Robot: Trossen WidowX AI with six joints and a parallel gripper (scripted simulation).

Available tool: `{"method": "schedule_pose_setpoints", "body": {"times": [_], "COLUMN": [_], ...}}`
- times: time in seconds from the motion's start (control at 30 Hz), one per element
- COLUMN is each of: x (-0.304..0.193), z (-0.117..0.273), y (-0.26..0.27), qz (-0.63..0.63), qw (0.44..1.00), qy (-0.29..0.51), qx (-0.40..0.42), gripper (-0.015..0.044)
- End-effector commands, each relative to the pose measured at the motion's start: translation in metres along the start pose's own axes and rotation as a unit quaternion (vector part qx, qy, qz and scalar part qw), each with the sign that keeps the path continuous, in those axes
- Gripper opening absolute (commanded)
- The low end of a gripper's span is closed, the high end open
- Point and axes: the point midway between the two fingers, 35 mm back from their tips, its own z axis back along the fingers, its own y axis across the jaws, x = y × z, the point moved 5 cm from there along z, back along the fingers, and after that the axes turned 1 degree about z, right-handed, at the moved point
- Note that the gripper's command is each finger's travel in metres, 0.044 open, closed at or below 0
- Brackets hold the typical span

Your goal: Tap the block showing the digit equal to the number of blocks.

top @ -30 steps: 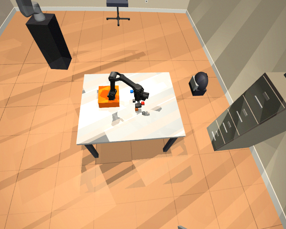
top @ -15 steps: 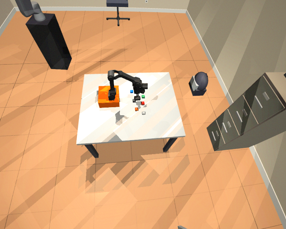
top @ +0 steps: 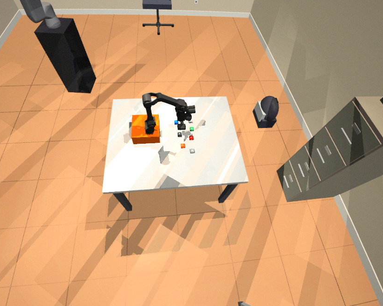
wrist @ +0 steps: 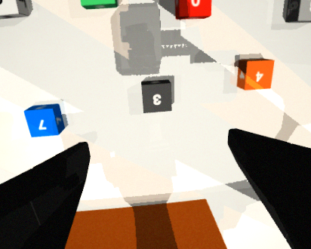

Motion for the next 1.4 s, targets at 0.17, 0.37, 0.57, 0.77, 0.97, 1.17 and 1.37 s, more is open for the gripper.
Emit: {"method": "schedule_pose_setpoints", "body": {"times": [0.17,0.37,0.57,0.77,0.97,1.17,1.37], "x": [0.000,0.001,-0.016,-0.019,-0.019,-0.019,-0.019], "z": [0.000,0.001,0.001,0.001,0.001,0.001,0.001], "y": [0.001,0.046,0.120,0.129,0.129,0.129,0.129], "qz": [-0.002,-0.001,-0.002,-0.002,-0.002,-0.002,-0.002], "qw": [1.000,1.000,1.000,1.000,1.000,1.000,1.000], "qy": [-0.001,-0.002,0.000,0.000,0.000,0.000,0.000], "qx": [0.000,0.003,0.005,0.005,0.005,0.005,0.005], "gripper": [0.0400,0.0400,0.0400,0.0400,0.0400,0.0400,0.0400]}}
